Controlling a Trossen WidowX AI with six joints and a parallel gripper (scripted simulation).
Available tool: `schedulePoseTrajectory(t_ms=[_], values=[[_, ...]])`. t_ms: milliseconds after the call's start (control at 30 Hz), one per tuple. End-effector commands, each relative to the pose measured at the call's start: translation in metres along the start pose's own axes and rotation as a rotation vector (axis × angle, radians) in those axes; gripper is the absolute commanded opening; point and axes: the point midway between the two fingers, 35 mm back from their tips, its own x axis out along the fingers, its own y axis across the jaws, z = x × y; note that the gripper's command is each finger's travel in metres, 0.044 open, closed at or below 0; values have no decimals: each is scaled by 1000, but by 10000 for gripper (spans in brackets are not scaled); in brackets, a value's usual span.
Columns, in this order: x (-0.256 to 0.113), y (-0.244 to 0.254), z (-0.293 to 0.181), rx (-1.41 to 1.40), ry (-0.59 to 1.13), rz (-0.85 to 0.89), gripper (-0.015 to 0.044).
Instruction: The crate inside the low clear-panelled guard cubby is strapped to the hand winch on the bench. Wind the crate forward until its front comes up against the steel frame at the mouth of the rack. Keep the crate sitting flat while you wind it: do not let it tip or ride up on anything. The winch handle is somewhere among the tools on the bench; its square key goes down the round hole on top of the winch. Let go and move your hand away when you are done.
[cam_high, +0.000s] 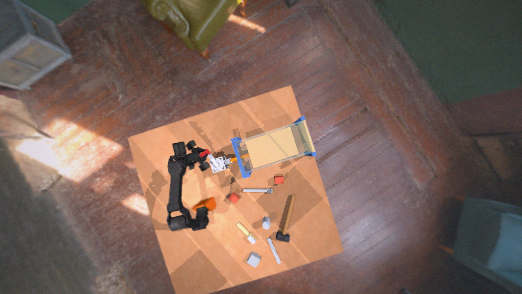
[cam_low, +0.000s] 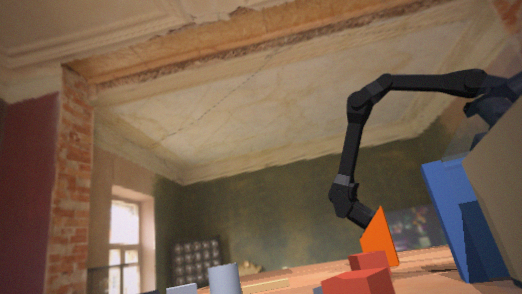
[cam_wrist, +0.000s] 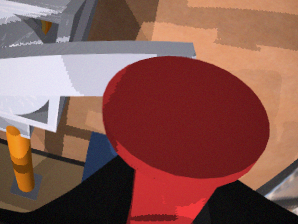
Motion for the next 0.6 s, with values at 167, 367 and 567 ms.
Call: schedulePoseTrajectory(t_ms=[167,367,567], values=[[-8,4,26,-27,-33,2,0],[-11,7,33,-27,-34,2,0],[-14,11,39,-28,-34,2,0]])
